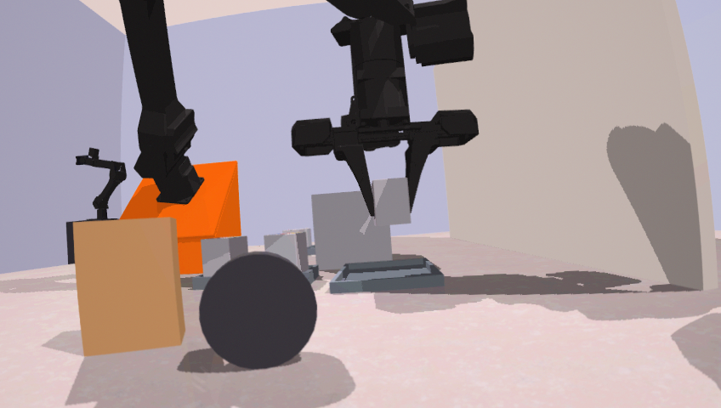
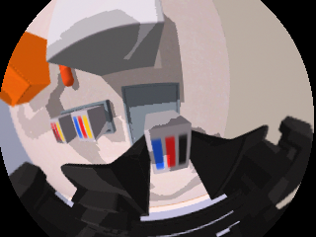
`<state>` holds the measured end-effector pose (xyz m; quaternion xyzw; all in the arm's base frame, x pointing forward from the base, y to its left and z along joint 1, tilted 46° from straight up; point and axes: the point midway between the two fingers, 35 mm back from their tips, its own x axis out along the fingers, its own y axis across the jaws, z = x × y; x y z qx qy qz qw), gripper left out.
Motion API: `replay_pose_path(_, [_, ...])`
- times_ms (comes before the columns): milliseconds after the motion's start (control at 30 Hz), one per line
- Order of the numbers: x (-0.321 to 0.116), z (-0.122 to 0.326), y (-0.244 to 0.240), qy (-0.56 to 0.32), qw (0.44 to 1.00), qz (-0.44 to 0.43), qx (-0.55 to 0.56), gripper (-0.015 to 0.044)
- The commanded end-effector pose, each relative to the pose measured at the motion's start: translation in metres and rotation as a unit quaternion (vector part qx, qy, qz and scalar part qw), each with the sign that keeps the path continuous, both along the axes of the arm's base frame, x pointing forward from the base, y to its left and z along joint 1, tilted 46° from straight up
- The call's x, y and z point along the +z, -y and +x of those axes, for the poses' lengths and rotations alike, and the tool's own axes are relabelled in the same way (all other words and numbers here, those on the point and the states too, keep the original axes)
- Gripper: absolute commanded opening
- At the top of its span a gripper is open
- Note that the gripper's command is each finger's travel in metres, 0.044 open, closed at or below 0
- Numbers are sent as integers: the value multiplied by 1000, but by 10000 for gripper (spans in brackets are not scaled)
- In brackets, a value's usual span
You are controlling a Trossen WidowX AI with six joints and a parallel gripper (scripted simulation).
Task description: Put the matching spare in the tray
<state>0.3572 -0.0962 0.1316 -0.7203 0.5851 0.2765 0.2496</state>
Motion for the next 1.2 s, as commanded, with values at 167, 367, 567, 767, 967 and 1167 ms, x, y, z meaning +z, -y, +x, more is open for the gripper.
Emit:
replay_pose_path(167, [-7,-1,6,-4,1000,0,3,0])
replay_pose_path(367, [-11,-1,10,-3,1000,0,3,0])
replay_pose_path(567, [-15,-1,14,-3,1000,-1,3,0])
replay_pose_path(767, [-18,-1,19,-3,1000,-2,3,0])
replay_pose_path(967, [-22,-1,23,-3,1000,-3,3,0])
replay_pose_path(1167, [-25,-1,28,-3,1000,-4,3,0])
